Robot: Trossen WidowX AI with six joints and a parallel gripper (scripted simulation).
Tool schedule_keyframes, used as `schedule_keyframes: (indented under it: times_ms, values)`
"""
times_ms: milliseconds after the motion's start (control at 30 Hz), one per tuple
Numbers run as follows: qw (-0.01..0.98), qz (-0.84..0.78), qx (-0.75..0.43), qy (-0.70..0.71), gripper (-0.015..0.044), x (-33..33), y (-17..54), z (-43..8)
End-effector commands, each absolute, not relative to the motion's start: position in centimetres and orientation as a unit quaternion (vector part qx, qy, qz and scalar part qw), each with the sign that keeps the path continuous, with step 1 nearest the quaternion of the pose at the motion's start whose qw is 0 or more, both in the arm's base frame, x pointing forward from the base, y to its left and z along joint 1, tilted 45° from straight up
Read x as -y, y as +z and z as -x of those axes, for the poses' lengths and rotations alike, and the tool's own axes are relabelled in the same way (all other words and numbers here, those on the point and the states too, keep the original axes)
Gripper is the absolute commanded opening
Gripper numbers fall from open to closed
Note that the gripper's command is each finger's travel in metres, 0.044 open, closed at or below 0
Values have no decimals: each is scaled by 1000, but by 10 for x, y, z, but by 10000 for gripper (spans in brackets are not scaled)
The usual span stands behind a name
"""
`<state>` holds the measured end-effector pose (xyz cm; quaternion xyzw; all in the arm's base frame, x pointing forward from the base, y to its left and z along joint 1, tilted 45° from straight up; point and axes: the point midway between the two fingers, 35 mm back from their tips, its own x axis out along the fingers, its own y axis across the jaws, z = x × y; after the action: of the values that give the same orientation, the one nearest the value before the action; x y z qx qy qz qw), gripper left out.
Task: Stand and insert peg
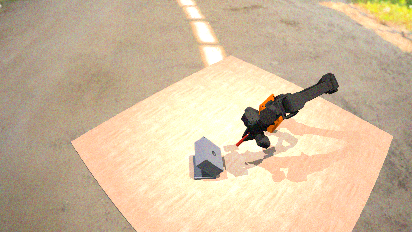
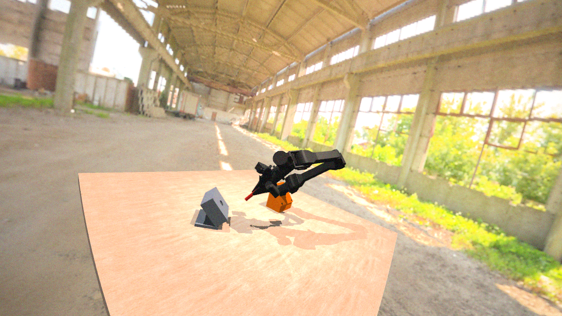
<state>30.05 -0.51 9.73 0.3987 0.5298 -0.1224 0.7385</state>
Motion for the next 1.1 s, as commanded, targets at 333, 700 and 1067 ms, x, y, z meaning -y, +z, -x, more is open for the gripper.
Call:
schedule_keyframes:
  times_ms: [333, 700, 1067]
  values:
    - [749, -418, -490, -158, 0, 13, 96, -311]
    - [753, -426, -473, -170, 0, 16, 86, -325]
    - [756, -434, -455, -181, 0, 18, 75, -339]
